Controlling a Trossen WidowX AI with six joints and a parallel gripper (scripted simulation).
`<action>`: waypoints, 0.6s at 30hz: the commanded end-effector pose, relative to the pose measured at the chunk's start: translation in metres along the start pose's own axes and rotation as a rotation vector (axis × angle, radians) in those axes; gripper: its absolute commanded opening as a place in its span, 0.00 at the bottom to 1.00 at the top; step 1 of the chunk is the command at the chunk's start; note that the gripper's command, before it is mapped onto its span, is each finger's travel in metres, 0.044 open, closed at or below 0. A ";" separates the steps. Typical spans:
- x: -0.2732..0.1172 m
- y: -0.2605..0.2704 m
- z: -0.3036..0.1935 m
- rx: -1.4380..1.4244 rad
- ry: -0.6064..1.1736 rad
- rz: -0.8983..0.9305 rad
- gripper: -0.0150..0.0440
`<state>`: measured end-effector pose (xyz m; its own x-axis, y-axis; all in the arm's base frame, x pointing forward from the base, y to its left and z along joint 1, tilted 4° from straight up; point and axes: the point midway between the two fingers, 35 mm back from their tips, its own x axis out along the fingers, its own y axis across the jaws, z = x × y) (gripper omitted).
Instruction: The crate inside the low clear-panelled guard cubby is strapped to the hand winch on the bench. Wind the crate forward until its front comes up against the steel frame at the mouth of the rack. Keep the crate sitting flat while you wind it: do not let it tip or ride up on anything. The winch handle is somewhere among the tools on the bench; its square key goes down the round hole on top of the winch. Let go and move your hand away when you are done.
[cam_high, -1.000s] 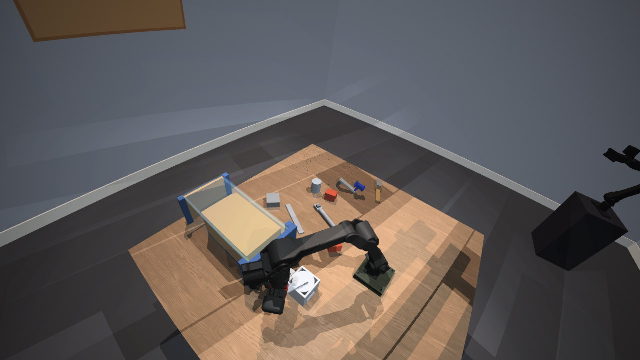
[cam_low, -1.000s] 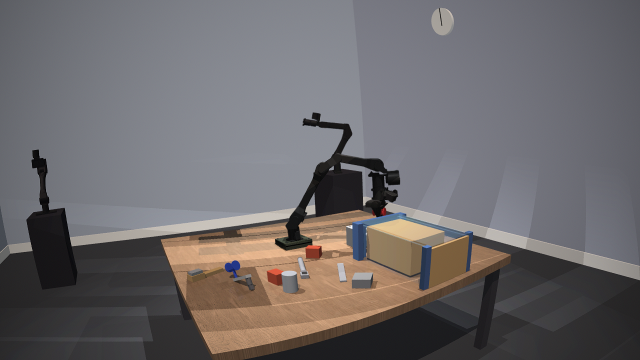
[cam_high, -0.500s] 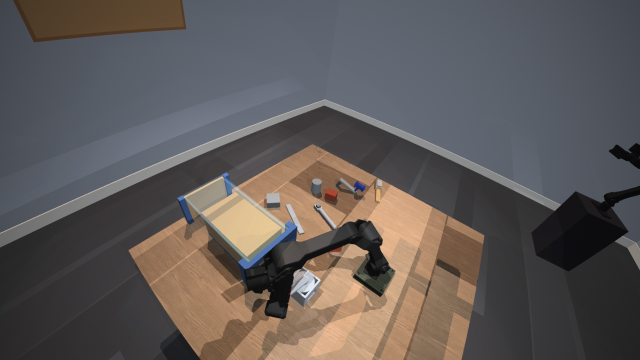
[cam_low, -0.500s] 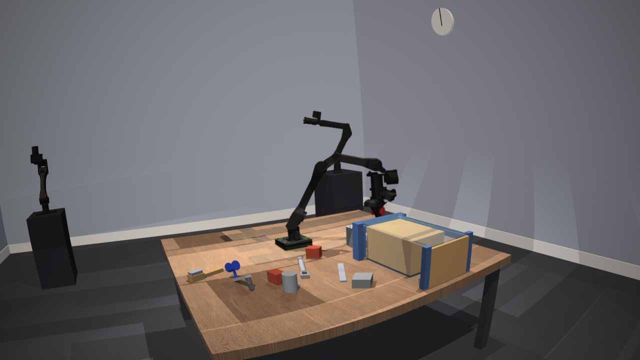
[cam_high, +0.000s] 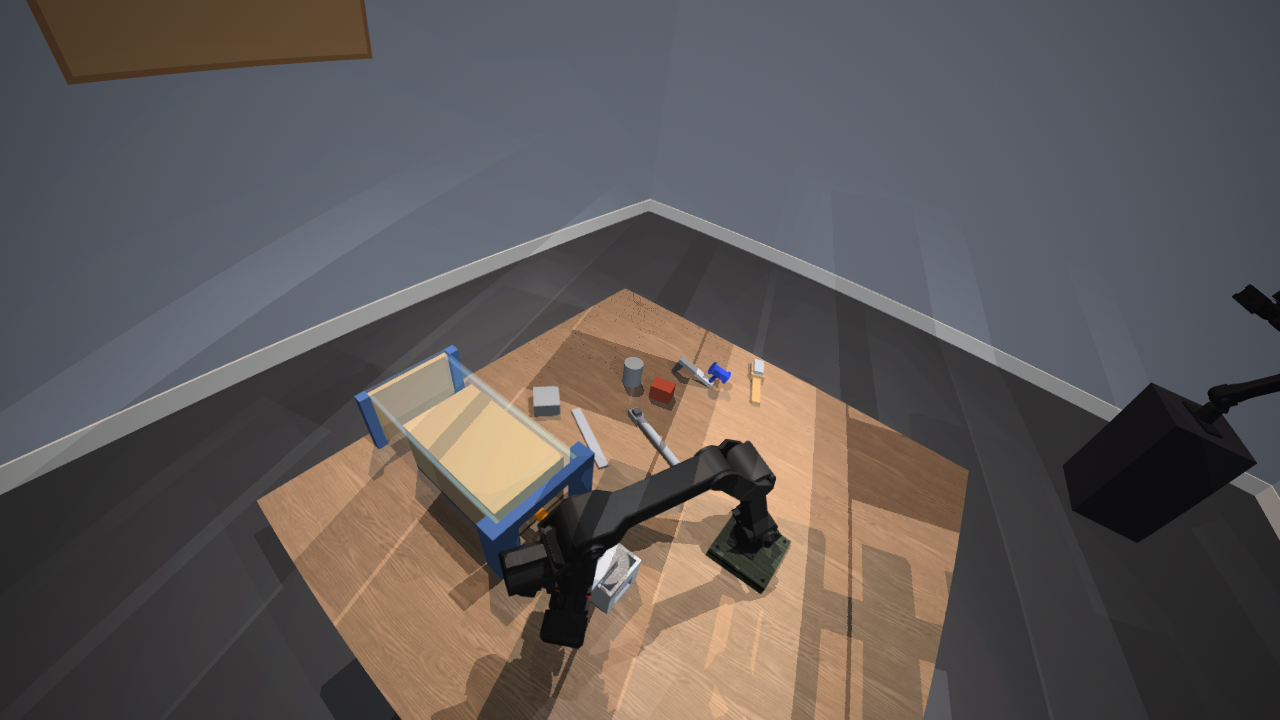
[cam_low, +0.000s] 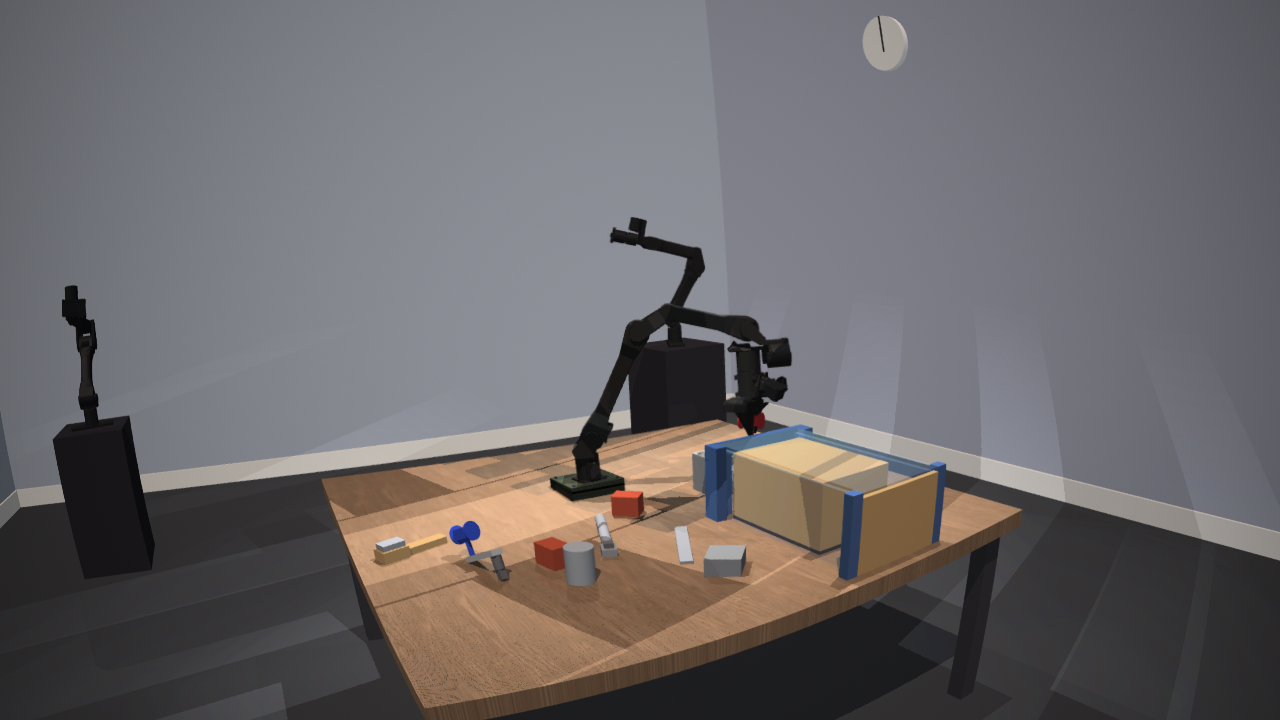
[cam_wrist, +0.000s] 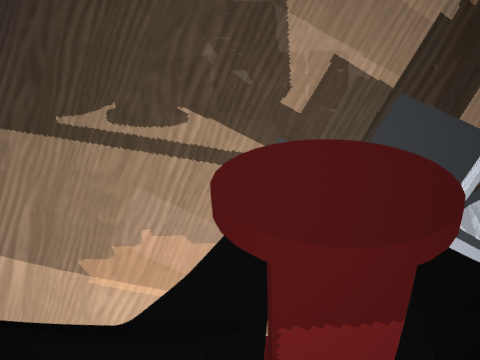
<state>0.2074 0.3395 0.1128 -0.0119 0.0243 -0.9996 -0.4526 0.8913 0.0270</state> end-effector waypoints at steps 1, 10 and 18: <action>0.001 0.008 -0.019 -0.016 0.038 0.005 0.25; 0.001 0.011 -0.030 -0.016 0.039 0.005 0.25; 0.001 0.012 -0.041 -0.016 0.040 0.005 0.25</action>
<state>0.1808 0.3361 0.1137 -0.0217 0.0267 -0.9994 -0.4593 0.8877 0.0337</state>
